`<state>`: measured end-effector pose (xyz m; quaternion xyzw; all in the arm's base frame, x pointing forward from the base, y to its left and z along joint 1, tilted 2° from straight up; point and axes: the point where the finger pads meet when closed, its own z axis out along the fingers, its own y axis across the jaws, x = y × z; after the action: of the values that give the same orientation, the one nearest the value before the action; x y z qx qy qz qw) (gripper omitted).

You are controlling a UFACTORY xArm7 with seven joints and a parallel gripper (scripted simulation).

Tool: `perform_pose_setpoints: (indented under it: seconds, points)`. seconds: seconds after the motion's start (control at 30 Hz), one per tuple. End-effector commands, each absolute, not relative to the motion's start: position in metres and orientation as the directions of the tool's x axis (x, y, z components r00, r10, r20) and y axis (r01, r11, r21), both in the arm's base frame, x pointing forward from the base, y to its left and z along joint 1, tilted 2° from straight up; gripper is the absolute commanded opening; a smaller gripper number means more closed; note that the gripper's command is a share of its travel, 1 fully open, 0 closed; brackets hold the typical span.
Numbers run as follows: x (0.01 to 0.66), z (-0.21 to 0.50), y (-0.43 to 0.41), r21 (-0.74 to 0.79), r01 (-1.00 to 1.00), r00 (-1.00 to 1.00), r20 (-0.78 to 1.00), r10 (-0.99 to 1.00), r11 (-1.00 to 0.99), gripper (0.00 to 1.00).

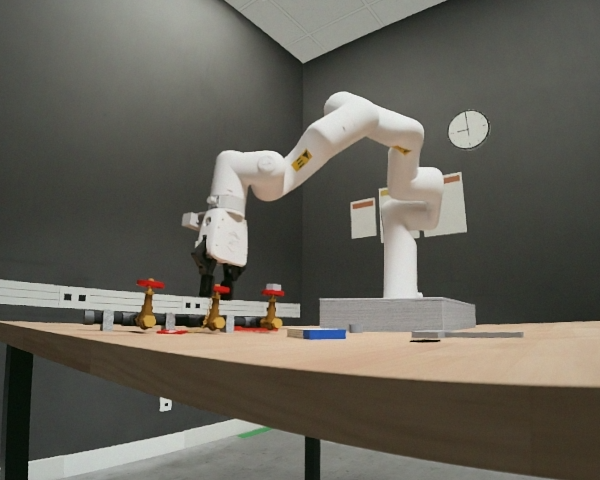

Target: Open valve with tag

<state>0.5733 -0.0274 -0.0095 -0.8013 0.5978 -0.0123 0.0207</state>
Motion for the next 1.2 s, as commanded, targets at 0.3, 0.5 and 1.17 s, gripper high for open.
perform_pose_setpoints:
  seconds: [0.3,0.5,1.17]
  points:
    - [0.5752,-0.0074,-0.0278,-0.052,-0.957,0.285,-0.003,-0.959,-0.284,0.00]
    - [0.5752,-0.0074,-0.0278,-0.052,-0.957,0.285,-0.003,-0.959,-0.284,0.00]
    - [0.5752,-0.0074,-0.0277,-0.037,-0.569,0.821,0.031,-0.570,-0.822,0.00]
